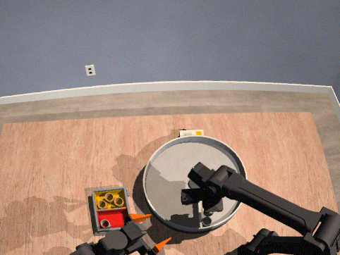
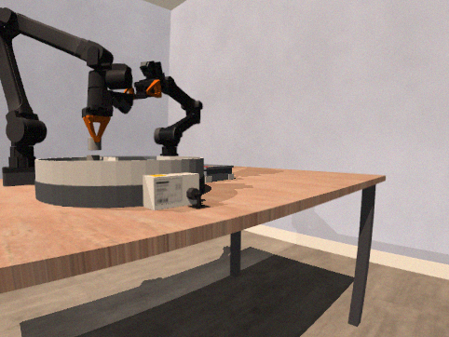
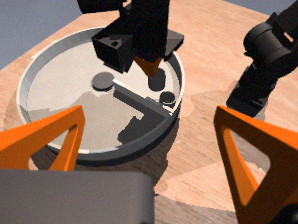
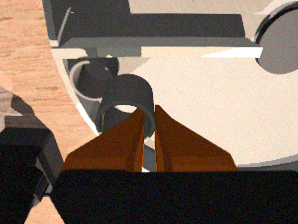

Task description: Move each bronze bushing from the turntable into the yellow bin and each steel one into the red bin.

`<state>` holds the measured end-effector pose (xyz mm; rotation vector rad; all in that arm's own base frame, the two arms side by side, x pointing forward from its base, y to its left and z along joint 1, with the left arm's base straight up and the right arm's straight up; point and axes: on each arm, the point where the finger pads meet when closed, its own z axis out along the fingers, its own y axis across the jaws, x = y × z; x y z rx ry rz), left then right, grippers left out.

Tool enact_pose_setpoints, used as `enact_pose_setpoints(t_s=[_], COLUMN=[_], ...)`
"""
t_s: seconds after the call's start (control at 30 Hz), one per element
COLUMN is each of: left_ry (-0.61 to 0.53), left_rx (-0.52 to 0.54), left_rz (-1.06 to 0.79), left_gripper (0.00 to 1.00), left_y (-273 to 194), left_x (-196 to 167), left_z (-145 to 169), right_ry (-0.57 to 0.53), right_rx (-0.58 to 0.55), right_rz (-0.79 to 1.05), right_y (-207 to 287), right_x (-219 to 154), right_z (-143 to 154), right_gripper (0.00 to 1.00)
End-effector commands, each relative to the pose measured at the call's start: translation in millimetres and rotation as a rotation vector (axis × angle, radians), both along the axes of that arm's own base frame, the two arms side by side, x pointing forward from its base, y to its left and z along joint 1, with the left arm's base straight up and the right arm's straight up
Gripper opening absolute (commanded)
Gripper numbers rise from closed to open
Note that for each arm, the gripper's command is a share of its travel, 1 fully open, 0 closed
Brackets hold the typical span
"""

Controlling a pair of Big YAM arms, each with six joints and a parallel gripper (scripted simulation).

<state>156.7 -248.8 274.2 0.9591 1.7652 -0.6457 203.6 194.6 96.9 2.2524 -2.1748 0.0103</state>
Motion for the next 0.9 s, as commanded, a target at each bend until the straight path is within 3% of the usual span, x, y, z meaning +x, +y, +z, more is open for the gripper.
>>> enact_pose_setpoints(t_s=[0.0,0.2,0.37,0.4,0.63,0.77,0.87], left_ry=[-0.022,-0.022,0.057,0.058,0.340,0.374,0.400], left_rx=[-0.027,-0.007,0.108,0.092,0.287,0.303,0.303], left_rz=[-0.001,-0.005,0.024,0.025,0.089,0.114,0.203], left_gripper=[1.00,1.00,1.00,1.00,1.00,1.00,1.00], left_y=[-2,0,19,21,75,91,121], left_x=[1,0,-2,-3,-27,-34,-37], left_z=[19,15,-33,-7,-17,-5,26], right_ry=[-0.038,-0.018,-0.028,-0.029,-0.031,-0.030,-0.030], right_rx=[0.047,0.033,0.042,0.042,0.049,0.051,0.053], right_rz=[0.007,-0.013,-0.067,-0.071,-0.059,-0.052,-0.037], right_y=[16,23,73,90,229,258,304], right_x=[12,13,26,29,23,16,0], right_z=[52,49,57,58,49,44,31], right_gripper=[0.00,0.00,0.00,0.00,0.00,0.00,0.00])
